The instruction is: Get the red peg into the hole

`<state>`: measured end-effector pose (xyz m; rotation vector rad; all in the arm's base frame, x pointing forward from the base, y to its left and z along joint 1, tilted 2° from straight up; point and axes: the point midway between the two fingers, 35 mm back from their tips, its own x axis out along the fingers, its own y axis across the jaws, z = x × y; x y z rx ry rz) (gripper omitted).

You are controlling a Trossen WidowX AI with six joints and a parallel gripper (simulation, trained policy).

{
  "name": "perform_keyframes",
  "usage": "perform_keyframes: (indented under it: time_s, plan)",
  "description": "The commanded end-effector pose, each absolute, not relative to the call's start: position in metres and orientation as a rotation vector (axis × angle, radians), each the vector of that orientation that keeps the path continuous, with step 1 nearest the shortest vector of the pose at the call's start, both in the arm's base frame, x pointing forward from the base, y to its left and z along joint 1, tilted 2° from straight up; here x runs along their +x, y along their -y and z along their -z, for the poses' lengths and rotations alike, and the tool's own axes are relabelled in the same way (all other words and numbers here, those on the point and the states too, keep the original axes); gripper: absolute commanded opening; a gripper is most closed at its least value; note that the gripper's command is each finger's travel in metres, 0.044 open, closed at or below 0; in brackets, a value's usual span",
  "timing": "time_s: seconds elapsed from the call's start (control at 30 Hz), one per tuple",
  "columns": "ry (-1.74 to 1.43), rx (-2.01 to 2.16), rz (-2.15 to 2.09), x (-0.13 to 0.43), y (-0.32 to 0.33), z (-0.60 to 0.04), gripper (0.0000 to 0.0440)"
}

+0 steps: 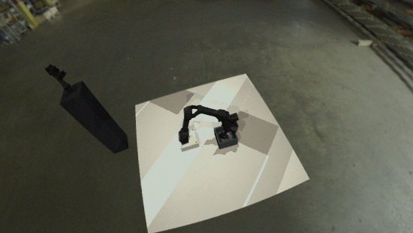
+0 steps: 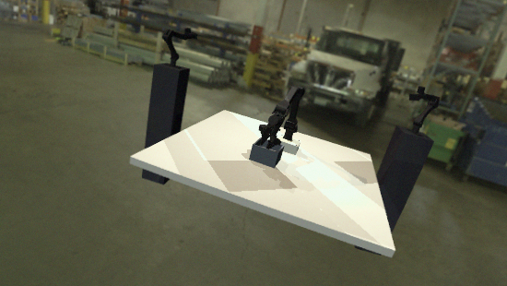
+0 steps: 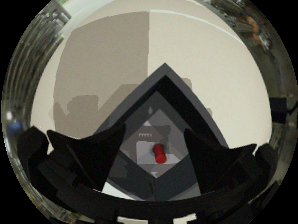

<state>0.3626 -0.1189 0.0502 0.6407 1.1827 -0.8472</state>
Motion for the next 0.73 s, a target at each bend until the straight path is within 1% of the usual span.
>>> perform_keyframes:
  time_s: [0.0,0.47,0.7]
  plan:
    - [-1.152,0.625,0.843,0.375,0.129,-0.056,0.0440]
    - [-1.013,0.601,0.865,0.403,0.165,-0.081,0.0440]
    - [-1.007,0.600,0.866,0.404,0.167,-0.082,0.0440]
